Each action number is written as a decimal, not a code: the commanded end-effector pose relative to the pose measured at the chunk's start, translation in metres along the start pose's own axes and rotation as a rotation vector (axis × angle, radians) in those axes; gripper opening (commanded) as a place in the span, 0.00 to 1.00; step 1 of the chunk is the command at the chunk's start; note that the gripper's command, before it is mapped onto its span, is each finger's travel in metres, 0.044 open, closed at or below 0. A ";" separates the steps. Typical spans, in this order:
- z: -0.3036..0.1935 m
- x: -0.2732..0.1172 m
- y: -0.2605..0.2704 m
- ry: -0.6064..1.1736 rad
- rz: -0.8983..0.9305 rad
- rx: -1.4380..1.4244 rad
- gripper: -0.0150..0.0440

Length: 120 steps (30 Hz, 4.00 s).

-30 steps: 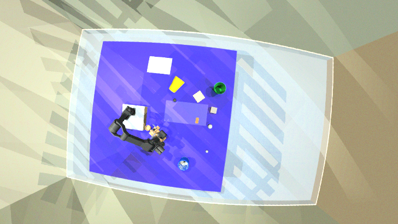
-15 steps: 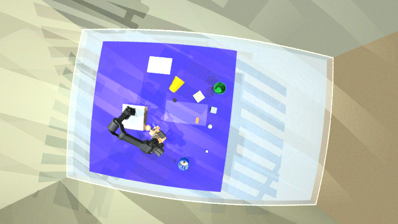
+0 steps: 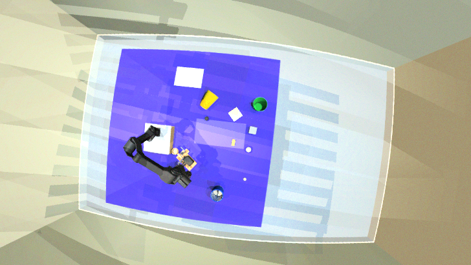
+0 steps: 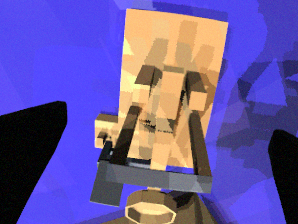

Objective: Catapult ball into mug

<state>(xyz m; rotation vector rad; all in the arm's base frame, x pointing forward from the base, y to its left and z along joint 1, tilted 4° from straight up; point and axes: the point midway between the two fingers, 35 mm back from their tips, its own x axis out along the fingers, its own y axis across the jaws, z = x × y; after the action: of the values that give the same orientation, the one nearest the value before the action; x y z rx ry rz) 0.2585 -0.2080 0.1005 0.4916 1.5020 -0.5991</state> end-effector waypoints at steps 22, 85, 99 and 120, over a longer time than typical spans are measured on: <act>-0.001 0.061 0.000 -0.005 0.003 0.001 1.00; 0.001 0.061 0.001 -0.004 0.002 0.004 0.25; 0.001 0.083 0.001 -0.005 0.002 0.003 0.25; 0.000 0.088 0.001 0.003 0.001 0.007 0.70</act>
<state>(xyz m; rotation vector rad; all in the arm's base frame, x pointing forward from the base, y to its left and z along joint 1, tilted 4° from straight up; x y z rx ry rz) 0.2562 -0.2127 0.0113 0.4995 1.5062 -0.6027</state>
